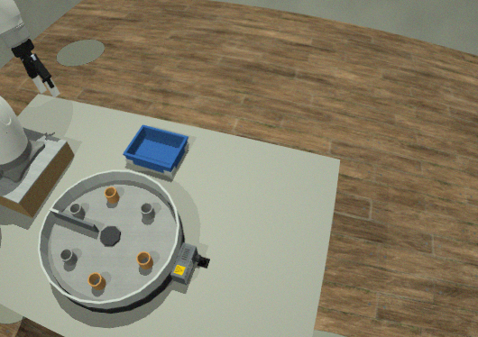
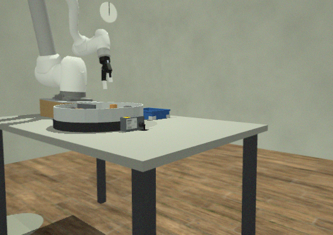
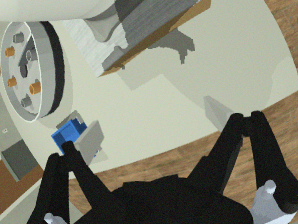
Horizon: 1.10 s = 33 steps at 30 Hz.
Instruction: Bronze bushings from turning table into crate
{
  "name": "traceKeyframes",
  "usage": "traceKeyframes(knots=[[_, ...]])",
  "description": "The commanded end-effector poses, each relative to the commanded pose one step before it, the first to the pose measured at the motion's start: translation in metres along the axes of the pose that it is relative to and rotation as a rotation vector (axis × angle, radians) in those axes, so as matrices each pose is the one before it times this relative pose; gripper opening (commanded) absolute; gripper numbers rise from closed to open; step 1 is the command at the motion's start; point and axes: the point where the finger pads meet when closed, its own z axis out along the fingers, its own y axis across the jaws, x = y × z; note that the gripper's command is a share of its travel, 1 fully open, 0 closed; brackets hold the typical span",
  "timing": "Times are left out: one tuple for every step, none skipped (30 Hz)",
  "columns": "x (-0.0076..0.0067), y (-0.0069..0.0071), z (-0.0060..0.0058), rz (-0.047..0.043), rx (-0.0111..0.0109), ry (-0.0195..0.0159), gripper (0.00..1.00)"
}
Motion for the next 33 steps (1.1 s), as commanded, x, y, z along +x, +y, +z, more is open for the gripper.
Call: traceKeyframes(knots=[[-0.00752, -0.01148, 0.00445, 0.13984, -0.01582, 0.03556, 1.00], [-0.00268, -0.00476, 0.00170, 0.04685, -0.00276, 0.01175, 1.00], [-0.00192, -0.00316, 0.00112, 0.03153, -0.00178, 0.00783, 1.00], [-0.00209, -0.00331, 0.00116, 0.03324, -0.00180, 0.00819, 1.00], [-0.00216, -0.00326, 0.00114, 0.03301, -0.00172, 0.00807, 1.00], [-0.00224, -0.00323, 0.00112, 0.03307, -0.00166, 0.00802, 1.00], [-0.00231, -0.00320, 0.00110, 0.03309, -0.00160, 0.00796, 1.00], [-0.00239, -0.00317, 0.00108, 0.03310, -0.00153, 0.00790, 1.00], [-0.00247, -0.00314, 0.00106, 0.03313, -0.00147, 0.00784, 1.00], [-0.00254, -0.00311, 0.00105, 0.03315, -0.00141, 0.00778, 1.00], [-0.00262, -0.00307, 0.00103, 0.03316, -0.00136, 0.00771, 1.00], [-0.00270, -0.00304, 0.00101, 0.03318, -0.00130, 0.00765, 1.00], [-0.00277, -0.00300, 0.00099, 0.03320, -0.00125, 0.00759, 1.00], [0.00000, 0.00000, 0.00000, 0.00000, 0.00000, 0.00000, 1.00], [0.00000, 0.00000, 0.00000, 0.00000, 0.00000, 0.00000, 1.00], [-0.00596, -0.00630, 0.00205, 0.07005, -0.00247, 0.01579, 1.00], [-0.00351, -0.00337, 0.00109, 0.03892, -0.00128, 0.00864, 1.00], [-0.00300, -0.00275, 0.00088, 0.03241, -0.00101, 0.00713, 1.00], [-0.00316, -0.00279, 0.00089, 0.03339, -0.00100, 0.00728, 1.00], [-0.00322, -0.00273, 0.00087, 0.03327, -0.00095, 0.00718, 1.00], [-0.00329, -0.00268, 0.00085, 0.03330, -0.00091, 0.00712, 1.00], [-0.00336, -0.00263, 0.00083, 0.03332, -0.00087, 0.00706, 1.00], [-0.00343, -0.00258, 0.00081, 0.03333, -0.00084, 0.00700, 1.00], [-0.00350, -0.00253, 0.00079, 0.03334, -0.00080, 0.00693, 1.00], [-0.00357, -0.00248, 0.00077, 0.03335, -0.00076, 0.00687, 1.00], [-0.00363, -0.00242, 0.00075, 0.03338, -0.00073, 0.00681, 1.00], [-0.00370, -0.00237, 0.00073, 0.03338, -0.00070, 0.00674, 1.00], [-0.00376, -0.00231, 0.00071, 0.03338, -0.00067, 0.00667, 1.00], [-0.00383, -0.00225, 0.00069, 0.03343, -0.00064, 0.00662, 1.00], [-0.00389, -0.00219, 0.00067, 0.03341, -0.00062, 0.00655, 1.00], [0.00000, 0.00000, 0.00000, 0.00000, 0.00000, 0.00000, 1.00], [0.00000, 0.00000, 0.00000, 0.00000, 0.00000, 0.00000, 1.00], [-0.01008, -0.00559, 0.00168, 0.08548, -0.00147, 0.01646, 1.00]])
